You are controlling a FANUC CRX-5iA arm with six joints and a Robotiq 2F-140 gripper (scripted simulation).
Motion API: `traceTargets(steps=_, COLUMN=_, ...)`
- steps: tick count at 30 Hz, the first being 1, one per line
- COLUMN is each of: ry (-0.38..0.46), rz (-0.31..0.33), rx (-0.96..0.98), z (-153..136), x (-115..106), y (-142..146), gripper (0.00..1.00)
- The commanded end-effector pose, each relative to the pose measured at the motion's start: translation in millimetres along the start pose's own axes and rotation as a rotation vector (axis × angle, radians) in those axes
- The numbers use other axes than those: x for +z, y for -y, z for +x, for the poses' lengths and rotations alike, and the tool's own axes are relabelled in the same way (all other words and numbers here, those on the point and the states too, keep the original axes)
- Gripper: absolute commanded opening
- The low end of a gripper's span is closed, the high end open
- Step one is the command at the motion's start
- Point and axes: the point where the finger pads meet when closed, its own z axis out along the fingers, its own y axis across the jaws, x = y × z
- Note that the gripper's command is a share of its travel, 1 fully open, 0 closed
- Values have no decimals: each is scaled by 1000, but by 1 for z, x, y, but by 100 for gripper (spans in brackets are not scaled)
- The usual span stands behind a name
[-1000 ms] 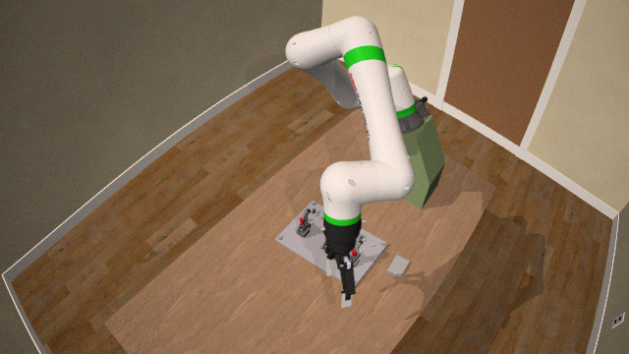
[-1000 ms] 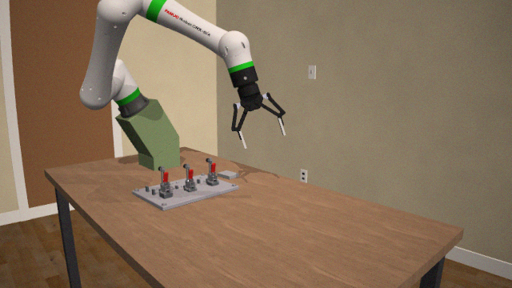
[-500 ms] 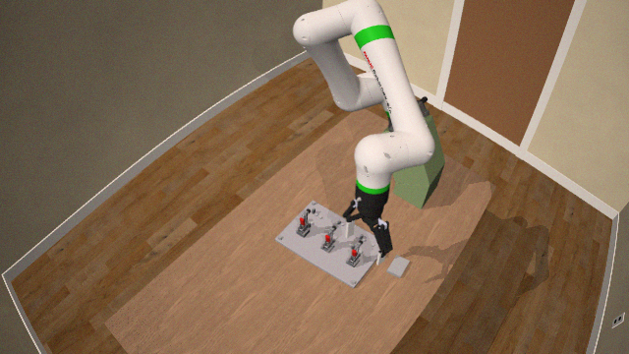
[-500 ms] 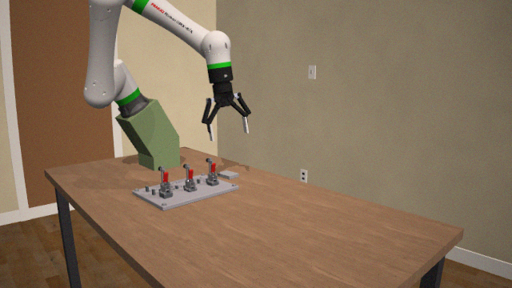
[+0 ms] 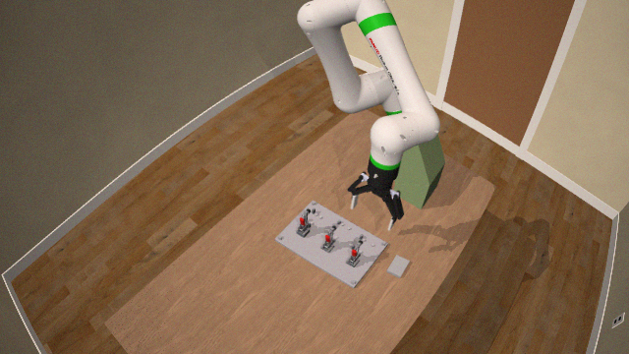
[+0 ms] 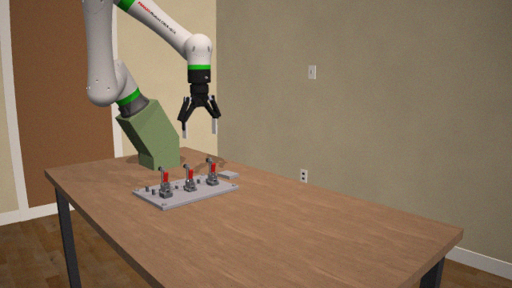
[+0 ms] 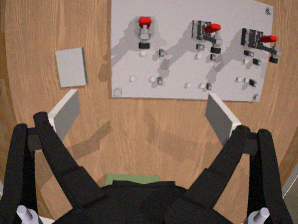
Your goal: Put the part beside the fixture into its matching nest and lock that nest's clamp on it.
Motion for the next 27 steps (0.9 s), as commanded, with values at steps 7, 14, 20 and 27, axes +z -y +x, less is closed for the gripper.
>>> traceTargets(steps=7, ry=0, rz=-1, rx=-7, z=-4, x=-1, y=-1, gripper=100)
traceTargets(steps=14, ry=0, rz=-1, rx=-7, z=-4, x=-1, y=-1, gripper=100)
traceTargets(steps=20, ry=0, rz=-1, rx=-7, z=-4, x=-1, y=-1, gripper=0)
traceTargets(steps=27, ry=0, rz=-1, rx=-7, z=-4, x=-1, y=-1, gripper=0)
